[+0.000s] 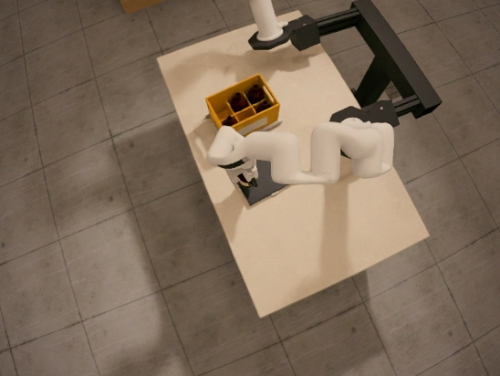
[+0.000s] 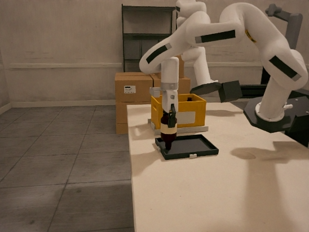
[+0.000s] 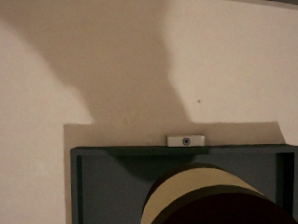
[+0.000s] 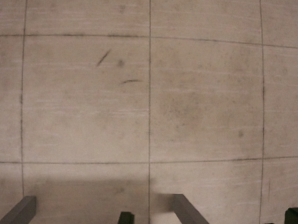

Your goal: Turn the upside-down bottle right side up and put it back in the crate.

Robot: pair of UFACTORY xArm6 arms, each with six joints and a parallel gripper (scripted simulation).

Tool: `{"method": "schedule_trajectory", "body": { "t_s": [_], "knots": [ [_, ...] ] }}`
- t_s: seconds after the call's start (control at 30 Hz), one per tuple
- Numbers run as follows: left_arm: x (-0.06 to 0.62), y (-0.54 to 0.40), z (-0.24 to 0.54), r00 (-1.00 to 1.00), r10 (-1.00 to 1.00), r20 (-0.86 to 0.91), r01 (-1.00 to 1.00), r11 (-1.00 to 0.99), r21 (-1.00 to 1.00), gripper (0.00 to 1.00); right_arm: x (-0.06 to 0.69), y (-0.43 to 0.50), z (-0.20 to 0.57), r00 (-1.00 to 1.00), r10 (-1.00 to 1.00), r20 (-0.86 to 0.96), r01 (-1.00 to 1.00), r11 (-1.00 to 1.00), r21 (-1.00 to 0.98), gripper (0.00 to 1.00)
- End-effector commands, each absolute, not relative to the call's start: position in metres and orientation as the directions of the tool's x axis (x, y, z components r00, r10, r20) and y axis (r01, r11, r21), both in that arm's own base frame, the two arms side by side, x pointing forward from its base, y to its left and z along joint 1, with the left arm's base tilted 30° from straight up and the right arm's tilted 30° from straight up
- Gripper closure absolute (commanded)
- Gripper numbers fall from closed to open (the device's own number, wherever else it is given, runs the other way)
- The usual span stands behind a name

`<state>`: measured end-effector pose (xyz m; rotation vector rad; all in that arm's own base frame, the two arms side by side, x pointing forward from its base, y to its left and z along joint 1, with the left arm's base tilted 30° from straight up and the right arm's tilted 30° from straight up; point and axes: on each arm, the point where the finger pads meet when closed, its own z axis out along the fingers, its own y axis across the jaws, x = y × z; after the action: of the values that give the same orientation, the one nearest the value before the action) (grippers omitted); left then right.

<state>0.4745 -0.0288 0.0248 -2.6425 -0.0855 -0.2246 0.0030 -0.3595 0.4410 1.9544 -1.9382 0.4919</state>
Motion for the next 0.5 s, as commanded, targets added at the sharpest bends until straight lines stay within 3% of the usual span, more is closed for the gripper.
{"method": "schedule_trajectory", "body": {
  "t_s": [0.0,0.47],
  "knots": [
    [0.4754,-0.0297,0.0261,0.984,0.02,0.177,0.101,-0.882,-0.461,0.18,0.003,-0.3596,0.443,0.007,-0.879,0.477,-1.0,-0.008,0.0,0.0],
    [0.4754,-0.0297,0.0261,0.984,0.02,0.177,0.101,-0.882,-0.461,0.16,0.003,-0.3596,0.443,0.007,-0.879,0.477,-1.0,-0.008,0.0,0.0]
  ]
}}
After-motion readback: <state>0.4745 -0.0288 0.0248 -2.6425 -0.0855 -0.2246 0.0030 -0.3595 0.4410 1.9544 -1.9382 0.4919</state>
